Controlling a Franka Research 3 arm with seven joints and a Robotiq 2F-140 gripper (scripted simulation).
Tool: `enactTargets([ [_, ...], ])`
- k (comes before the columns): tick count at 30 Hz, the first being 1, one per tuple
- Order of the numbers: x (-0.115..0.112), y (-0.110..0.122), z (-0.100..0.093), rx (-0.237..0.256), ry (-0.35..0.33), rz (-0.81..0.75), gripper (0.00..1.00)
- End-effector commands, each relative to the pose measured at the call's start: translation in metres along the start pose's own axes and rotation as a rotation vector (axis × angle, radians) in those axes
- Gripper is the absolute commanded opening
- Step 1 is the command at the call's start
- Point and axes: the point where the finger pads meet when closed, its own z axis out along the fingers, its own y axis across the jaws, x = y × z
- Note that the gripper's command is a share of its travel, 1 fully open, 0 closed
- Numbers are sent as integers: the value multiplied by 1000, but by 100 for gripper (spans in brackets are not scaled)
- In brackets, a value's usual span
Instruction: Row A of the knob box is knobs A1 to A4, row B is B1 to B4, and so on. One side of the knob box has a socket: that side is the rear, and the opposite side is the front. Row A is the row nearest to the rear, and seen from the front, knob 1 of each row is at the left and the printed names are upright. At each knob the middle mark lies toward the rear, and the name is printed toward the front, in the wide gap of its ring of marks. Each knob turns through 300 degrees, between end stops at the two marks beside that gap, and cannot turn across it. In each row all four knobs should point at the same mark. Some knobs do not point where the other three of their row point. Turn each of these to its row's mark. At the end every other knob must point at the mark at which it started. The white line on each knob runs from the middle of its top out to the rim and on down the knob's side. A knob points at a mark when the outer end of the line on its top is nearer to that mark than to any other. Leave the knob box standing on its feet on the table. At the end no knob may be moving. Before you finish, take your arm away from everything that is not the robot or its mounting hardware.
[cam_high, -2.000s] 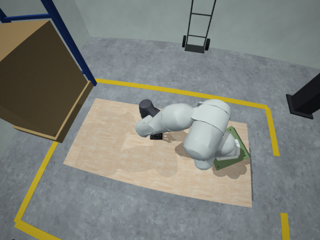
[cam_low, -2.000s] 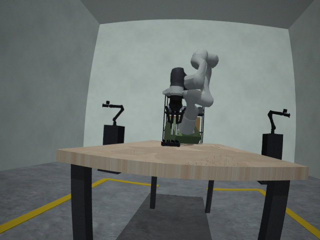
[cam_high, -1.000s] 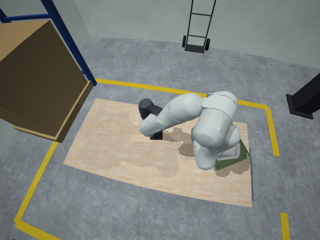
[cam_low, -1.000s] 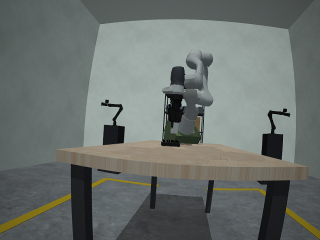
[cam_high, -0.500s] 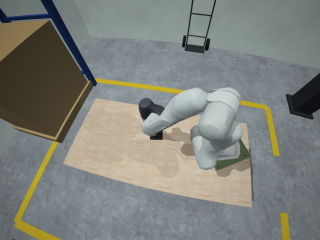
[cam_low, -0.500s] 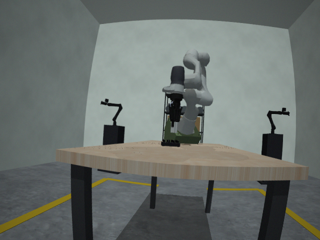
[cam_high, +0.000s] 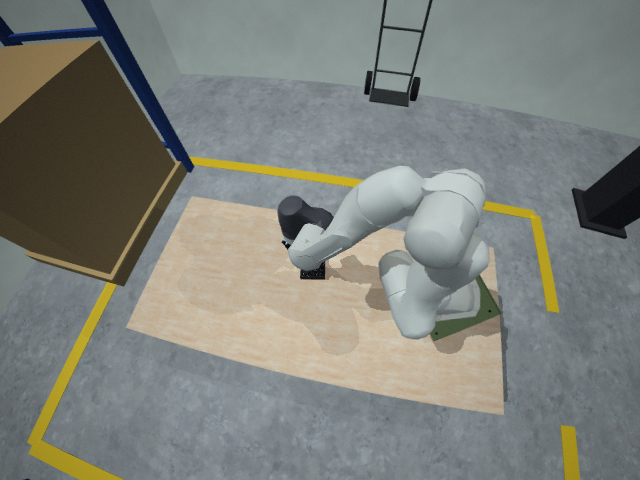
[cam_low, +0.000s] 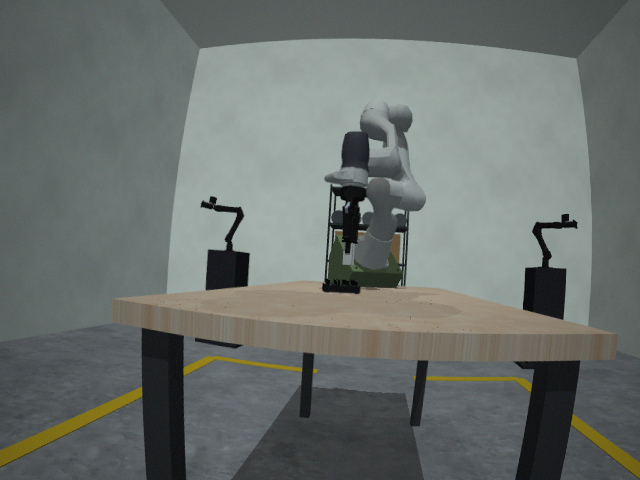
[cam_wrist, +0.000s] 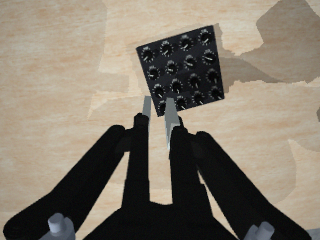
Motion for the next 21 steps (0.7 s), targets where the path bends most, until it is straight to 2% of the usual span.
enactTargets([
  [1, 1, 1, -1, -5, -2, -137, 12],
  [21, 0, 2, -3, -4, -7, -521, 12],
])
